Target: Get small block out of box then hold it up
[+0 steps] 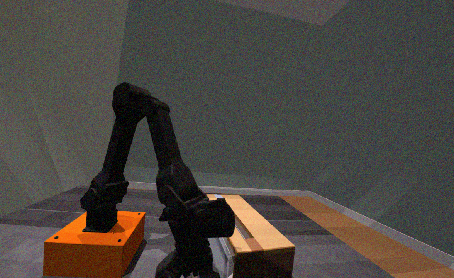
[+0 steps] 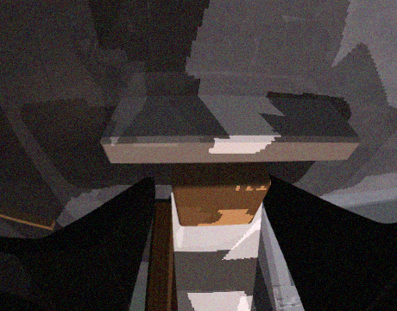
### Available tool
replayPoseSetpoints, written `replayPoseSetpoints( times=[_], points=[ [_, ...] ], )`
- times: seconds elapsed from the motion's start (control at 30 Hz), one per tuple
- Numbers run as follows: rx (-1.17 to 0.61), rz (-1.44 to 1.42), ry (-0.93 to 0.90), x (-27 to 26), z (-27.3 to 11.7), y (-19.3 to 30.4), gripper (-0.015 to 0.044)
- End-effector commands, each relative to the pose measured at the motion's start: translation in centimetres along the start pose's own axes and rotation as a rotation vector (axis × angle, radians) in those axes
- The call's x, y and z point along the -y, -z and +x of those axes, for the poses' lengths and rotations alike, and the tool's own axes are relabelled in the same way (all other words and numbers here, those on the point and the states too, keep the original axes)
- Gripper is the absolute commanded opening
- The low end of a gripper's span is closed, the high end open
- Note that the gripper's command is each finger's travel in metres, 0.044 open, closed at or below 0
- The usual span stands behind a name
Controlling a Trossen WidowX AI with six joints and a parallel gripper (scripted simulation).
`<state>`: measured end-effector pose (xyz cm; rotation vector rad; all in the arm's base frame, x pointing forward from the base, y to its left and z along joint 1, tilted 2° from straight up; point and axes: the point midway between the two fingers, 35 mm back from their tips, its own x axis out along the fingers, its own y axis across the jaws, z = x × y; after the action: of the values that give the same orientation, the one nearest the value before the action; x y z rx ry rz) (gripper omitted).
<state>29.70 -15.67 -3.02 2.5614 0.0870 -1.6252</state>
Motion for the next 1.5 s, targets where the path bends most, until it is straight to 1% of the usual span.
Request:
replayPoseSetpoints(
  times=[0.0,0.13,0.23,0.33,0.63,0.8,1.47],
  points=[
    [0.001,0.001,0.005,0.2,0.1,-0.2,0.0206],
    [0.001,0.001,0.005,0.2,0.1,-0.2,0.0101],
    [0.001,0.001,0.005,0.2,0.1,-0.2,0.0081],
    [0.001,0.001,0.005,0.1,-0.6,0.2,0.0003],
    [0.0,0.0,0.002,0.0,-5.2,2.3,0.0],
    [0.0,0.011,-0.003,0.1,-5.8,2.5,0.0],
    [-0.03,0.344,-0.153,1.2,-13.1,1.7,0.0]
  ],
)
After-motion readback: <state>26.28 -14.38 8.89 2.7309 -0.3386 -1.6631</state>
